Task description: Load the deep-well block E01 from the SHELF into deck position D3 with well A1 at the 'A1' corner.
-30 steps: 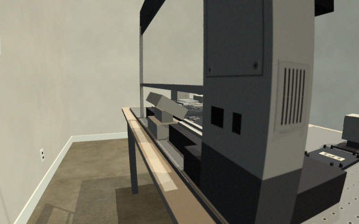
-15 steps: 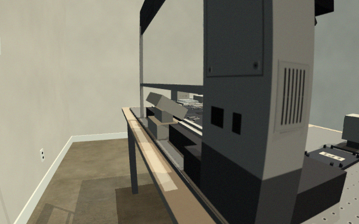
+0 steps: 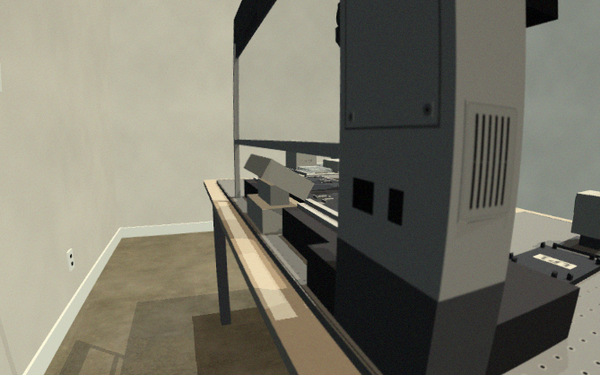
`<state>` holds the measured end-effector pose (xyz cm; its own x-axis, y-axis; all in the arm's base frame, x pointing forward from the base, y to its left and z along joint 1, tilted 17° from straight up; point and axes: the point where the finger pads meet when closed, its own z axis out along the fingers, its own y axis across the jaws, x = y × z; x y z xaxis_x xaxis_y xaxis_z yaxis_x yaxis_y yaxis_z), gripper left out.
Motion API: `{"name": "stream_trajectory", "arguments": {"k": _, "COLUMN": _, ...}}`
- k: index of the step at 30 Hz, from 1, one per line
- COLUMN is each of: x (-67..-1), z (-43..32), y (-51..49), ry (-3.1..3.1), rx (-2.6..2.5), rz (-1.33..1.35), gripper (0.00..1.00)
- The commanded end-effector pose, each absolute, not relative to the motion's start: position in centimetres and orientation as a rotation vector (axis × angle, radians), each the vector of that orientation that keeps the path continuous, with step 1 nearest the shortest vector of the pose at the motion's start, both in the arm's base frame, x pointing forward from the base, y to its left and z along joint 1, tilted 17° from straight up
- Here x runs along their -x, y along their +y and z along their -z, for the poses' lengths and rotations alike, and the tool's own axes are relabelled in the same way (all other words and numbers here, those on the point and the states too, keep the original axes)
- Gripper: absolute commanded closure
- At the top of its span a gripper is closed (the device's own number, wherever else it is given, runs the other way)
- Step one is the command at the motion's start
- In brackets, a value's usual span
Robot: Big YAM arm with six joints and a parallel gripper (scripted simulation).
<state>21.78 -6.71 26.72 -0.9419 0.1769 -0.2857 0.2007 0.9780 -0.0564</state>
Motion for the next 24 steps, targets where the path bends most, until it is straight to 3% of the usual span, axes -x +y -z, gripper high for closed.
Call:
{"name": "stream_trajectory", "arguments": {"k": 1, "x": -24.3, "z": -30.2, "y": -7.1, "ry": 2.759, "rx": -0.285, "rz": 0.135, "gripper": 1.00}}
{"name": "stream_trajectory", "arguments": {"k": 24, "x": -33.2, "z": -32.8, "y": -8.7, "ry": 2.770, "rx": -0.288, "rz": 0.130, "gripper": 1.00}}
